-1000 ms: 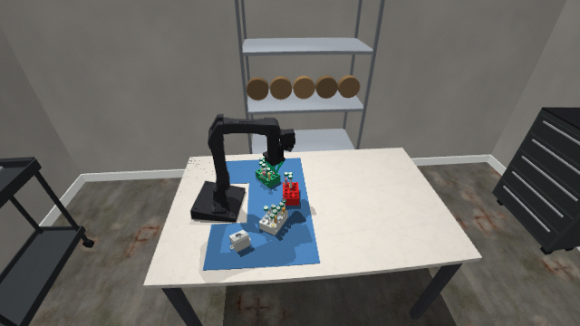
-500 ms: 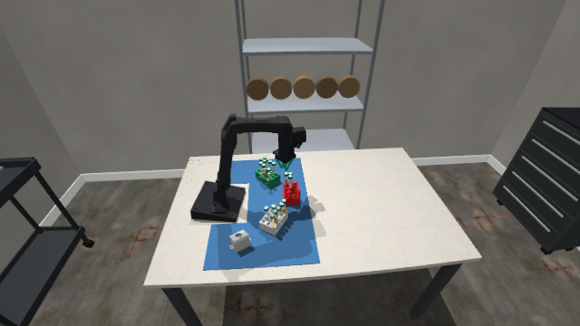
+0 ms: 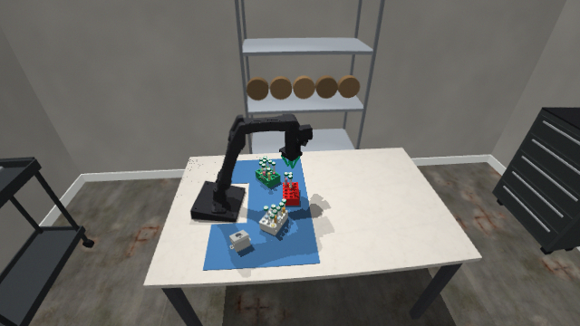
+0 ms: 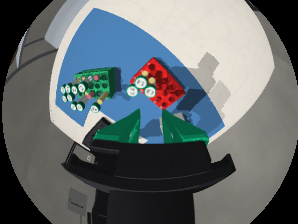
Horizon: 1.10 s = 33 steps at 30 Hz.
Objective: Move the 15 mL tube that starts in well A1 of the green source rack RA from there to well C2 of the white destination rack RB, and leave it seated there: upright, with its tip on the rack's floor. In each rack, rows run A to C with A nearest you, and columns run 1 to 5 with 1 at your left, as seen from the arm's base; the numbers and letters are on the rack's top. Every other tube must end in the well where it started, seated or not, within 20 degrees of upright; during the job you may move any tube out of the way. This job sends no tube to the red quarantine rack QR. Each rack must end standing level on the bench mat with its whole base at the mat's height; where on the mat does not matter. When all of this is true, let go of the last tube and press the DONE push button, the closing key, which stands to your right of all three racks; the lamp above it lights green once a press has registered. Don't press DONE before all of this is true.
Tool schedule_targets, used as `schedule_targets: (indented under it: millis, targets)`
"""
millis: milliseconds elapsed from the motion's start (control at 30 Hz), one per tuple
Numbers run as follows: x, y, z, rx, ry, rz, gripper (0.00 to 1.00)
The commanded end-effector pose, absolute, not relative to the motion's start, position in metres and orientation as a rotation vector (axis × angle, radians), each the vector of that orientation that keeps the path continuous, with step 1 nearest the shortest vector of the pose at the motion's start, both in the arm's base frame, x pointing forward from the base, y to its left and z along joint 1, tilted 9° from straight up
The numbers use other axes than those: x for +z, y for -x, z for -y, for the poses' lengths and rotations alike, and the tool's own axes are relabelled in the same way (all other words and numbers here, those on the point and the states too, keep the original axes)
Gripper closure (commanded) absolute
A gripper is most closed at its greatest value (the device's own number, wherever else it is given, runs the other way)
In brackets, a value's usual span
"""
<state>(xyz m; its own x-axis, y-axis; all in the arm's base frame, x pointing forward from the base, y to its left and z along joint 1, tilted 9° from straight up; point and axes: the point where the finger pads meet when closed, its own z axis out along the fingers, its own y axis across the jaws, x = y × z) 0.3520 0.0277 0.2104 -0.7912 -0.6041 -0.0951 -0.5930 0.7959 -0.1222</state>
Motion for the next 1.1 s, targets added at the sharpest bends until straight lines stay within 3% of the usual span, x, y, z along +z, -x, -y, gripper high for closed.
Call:
schedule_targets:
  millis: [0,1067]
  targets:
    - [0.218,-0.349,-0.027,-0.134,0.949,-2.835,0.7]
    - [0.177,-0.358,-0.025,-0.134,0.949,-2.835,0.7]
